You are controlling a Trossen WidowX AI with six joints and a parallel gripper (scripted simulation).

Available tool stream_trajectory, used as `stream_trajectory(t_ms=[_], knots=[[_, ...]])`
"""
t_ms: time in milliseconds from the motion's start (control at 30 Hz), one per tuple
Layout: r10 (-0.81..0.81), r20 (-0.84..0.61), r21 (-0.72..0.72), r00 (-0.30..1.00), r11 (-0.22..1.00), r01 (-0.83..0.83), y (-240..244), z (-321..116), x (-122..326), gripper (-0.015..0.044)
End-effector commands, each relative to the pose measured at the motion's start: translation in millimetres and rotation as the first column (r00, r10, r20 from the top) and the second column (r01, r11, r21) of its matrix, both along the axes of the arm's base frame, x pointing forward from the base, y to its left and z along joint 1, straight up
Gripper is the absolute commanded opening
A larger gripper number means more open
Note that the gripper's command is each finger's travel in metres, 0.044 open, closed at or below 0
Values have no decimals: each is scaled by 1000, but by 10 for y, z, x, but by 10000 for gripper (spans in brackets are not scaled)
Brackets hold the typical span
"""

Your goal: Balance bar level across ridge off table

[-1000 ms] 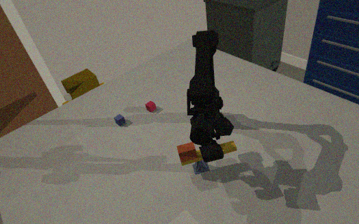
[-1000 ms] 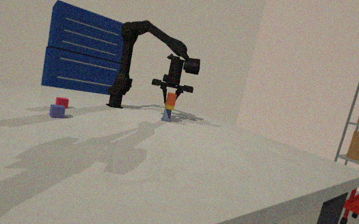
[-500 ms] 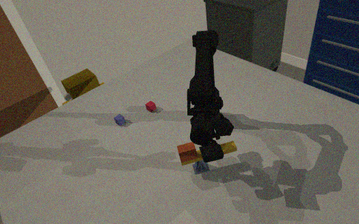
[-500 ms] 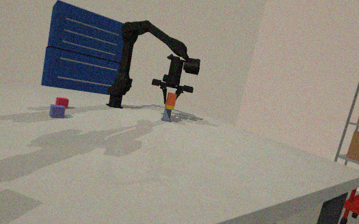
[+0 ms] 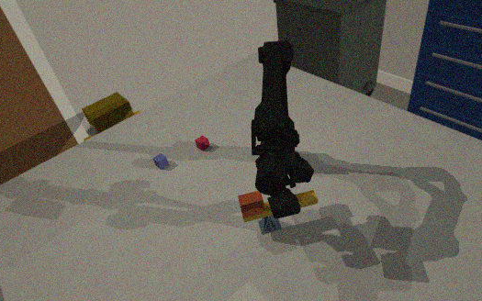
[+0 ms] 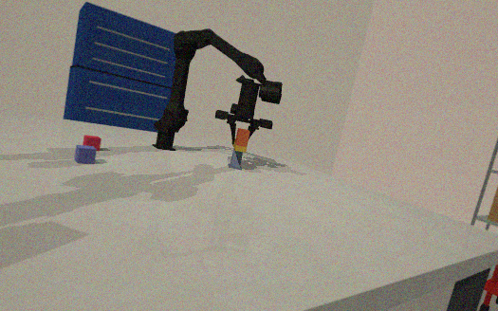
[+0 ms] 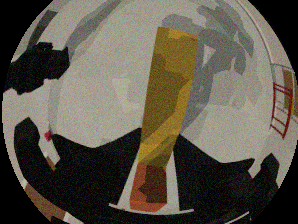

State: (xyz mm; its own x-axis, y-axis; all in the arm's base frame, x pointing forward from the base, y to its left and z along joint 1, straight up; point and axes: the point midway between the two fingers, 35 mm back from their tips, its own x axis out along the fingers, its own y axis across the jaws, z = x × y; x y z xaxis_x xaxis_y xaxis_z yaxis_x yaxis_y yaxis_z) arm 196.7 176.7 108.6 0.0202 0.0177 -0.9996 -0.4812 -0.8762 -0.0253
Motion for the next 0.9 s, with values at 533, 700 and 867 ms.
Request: stream_trajectory(t_ms=[533, 700, 867], knots=[[-3, -1, -1, 1000, 1000, 3, -1, -4, -5, 0], [1, 1, 1, 1000, 1000, -1, 1, 1, -1, 0], [1, 1, 1, 1000, 1000, -1, 1, 1, -1, 0]])
